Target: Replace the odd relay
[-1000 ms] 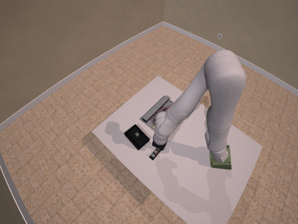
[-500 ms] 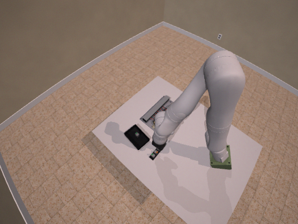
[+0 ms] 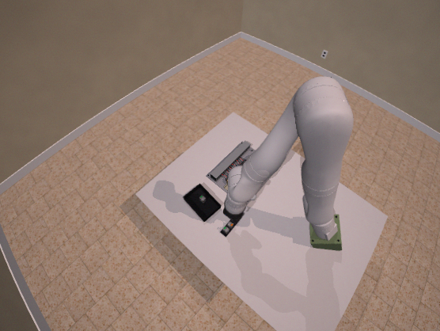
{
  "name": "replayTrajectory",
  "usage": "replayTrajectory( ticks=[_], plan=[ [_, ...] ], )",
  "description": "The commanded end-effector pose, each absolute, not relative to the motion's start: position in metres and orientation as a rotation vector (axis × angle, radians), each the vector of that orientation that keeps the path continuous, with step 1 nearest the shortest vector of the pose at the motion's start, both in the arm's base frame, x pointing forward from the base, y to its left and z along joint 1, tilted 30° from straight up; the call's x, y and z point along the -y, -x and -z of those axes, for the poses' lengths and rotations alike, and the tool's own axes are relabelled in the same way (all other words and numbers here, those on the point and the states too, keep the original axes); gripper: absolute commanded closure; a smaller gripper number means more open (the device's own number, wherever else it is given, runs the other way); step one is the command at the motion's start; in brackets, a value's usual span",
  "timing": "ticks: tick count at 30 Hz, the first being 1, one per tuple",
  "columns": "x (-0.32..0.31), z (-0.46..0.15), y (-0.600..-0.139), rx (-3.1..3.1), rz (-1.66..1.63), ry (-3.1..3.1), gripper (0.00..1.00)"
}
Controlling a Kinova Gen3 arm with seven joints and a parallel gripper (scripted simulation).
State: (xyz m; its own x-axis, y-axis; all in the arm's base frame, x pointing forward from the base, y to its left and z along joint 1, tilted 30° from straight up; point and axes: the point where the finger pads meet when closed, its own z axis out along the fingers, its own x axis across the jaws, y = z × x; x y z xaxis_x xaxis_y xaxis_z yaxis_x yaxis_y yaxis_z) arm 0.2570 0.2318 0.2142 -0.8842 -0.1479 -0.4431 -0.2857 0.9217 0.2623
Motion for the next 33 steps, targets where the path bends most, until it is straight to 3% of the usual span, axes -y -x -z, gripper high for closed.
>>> replayTrajectory(
  ticks=[1, 33],
  plan=[
    [-0.232, -0.206, -0.258, -2.669, -0.439, 0.315, 0.0],
    [-0.251, -0.16, -0.278, -2.661, -0.447, 0.312, 0.0]
  ],
)
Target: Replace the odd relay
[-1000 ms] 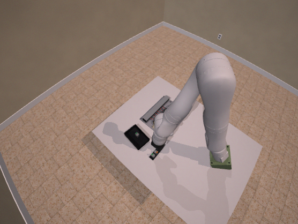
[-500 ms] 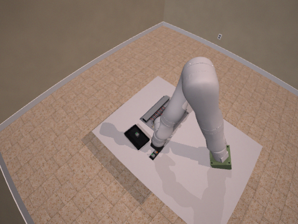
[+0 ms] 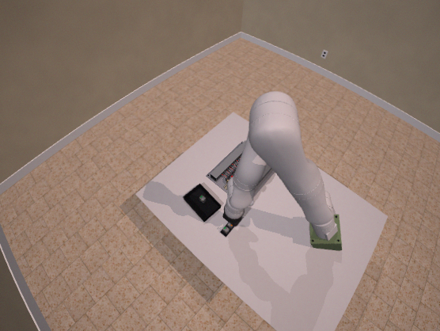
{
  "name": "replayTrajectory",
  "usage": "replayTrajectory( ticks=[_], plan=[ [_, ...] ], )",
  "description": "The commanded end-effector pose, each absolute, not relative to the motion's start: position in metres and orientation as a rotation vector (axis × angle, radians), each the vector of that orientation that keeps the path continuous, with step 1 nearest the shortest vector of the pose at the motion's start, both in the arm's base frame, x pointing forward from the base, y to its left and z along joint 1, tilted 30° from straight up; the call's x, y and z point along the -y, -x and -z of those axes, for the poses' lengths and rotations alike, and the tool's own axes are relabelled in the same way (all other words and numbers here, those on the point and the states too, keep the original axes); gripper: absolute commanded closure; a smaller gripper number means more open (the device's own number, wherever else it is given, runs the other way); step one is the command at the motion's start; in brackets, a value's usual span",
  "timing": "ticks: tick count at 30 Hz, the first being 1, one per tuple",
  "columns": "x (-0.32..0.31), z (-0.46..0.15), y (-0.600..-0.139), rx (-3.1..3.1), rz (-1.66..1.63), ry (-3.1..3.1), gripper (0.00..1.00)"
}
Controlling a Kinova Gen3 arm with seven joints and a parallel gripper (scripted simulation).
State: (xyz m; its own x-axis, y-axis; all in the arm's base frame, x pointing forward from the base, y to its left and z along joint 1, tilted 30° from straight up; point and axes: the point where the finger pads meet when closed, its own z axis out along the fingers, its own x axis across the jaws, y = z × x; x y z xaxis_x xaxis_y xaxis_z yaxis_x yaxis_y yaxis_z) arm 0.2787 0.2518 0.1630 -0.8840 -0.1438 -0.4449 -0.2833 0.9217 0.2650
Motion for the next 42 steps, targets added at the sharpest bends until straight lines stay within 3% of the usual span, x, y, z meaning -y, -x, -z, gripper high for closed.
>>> replayTrajectory(
  ticks=[1, 42],
  plan=[
    [-0.251, -0.158, -0.278, -2.662, -0.446, 0.312, 0.0],
    [-0.249, -0.161, -0.275, -2.669, -0.438, 0.313, 0.0]
  ],
)
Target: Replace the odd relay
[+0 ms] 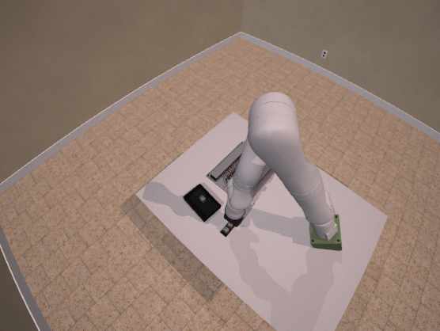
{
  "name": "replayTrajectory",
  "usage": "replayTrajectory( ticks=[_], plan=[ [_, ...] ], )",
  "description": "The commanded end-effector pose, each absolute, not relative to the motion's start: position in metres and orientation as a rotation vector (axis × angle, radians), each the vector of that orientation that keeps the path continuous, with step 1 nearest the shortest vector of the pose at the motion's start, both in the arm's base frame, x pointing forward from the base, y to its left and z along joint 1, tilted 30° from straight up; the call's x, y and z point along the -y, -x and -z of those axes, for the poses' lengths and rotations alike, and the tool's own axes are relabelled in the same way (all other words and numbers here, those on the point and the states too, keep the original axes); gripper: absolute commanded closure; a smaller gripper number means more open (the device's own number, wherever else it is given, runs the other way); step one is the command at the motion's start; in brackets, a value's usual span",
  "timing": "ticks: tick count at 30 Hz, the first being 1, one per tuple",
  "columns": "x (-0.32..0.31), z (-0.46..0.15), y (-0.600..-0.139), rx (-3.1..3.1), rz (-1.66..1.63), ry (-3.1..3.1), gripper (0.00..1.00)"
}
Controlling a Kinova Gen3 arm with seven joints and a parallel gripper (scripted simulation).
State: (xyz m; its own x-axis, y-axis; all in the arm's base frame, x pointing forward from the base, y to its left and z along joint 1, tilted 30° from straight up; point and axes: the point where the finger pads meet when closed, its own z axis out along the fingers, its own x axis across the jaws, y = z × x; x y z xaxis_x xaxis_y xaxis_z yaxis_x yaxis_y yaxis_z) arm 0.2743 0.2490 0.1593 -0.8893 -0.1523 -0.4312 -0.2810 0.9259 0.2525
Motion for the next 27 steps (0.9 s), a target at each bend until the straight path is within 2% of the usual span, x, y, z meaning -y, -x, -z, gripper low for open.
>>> replayTrajectory(
  ticks=[1, 27],
  plan=[
    [-0.2493, -0.1612, -0.275, -2.669, -0.438, 0.313, 0.0],
    [-0.2487, -0.164, -0.2748, -2.669, -0.438, 0.313, 0.0]
  ],
)
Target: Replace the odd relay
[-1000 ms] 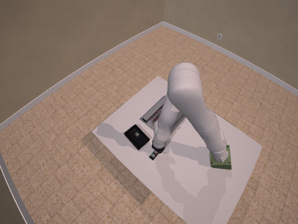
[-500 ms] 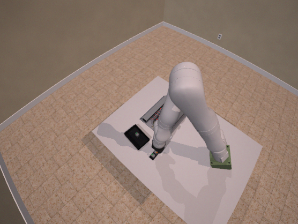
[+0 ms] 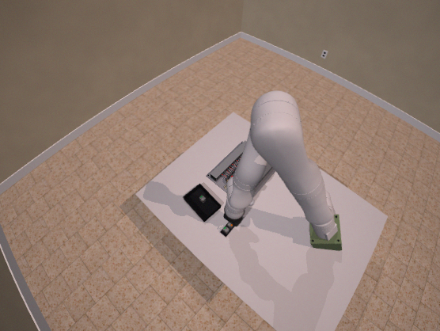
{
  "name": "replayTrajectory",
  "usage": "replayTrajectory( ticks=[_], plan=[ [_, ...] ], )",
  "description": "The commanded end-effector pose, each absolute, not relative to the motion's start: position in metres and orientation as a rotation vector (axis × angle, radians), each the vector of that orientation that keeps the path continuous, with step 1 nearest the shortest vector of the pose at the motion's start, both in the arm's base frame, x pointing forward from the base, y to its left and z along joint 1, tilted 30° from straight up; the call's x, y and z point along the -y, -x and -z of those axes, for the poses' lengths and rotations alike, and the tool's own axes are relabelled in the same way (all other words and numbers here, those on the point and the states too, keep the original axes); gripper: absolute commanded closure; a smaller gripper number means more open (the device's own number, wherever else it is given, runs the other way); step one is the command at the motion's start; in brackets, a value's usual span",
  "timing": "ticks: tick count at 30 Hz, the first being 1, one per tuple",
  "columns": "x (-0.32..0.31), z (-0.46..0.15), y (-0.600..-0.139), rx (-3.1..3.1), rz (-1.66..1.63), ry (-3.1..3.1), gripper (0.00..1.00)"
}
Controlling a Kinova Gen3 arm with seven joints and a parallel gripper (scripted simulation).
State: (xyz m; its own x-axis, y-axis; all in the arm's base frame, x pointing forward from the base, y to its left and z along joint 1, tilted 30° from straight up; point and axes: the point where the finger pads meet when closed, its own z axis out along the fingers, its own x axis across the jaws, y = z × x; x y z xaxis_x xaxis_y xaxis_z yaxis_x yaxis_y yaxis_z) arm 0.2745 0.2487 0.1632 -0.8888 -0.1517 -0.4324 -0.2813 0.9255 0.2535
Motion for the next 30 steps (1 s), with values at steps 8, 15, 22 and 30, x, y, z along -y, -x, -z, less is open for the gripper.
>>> replayTrajectory(
  ticks=[8, 15, 22, 30],
  plan=[
    [-0.2486, -0.1647, -0.275, -2.669, -0.438, 0.313, 0.0],
    [-0.2497, -0.1617, -0.276, -2.669, -0.438, 0.313, 0.0],
    [-0.251, -0.1585, -0.2773, -2.669, -0.438, 0.313, 0.0],
    [-0.2522, -0.157, -0.2789, -2.667, -0.44, 0.312, 0.0]
  ],
)
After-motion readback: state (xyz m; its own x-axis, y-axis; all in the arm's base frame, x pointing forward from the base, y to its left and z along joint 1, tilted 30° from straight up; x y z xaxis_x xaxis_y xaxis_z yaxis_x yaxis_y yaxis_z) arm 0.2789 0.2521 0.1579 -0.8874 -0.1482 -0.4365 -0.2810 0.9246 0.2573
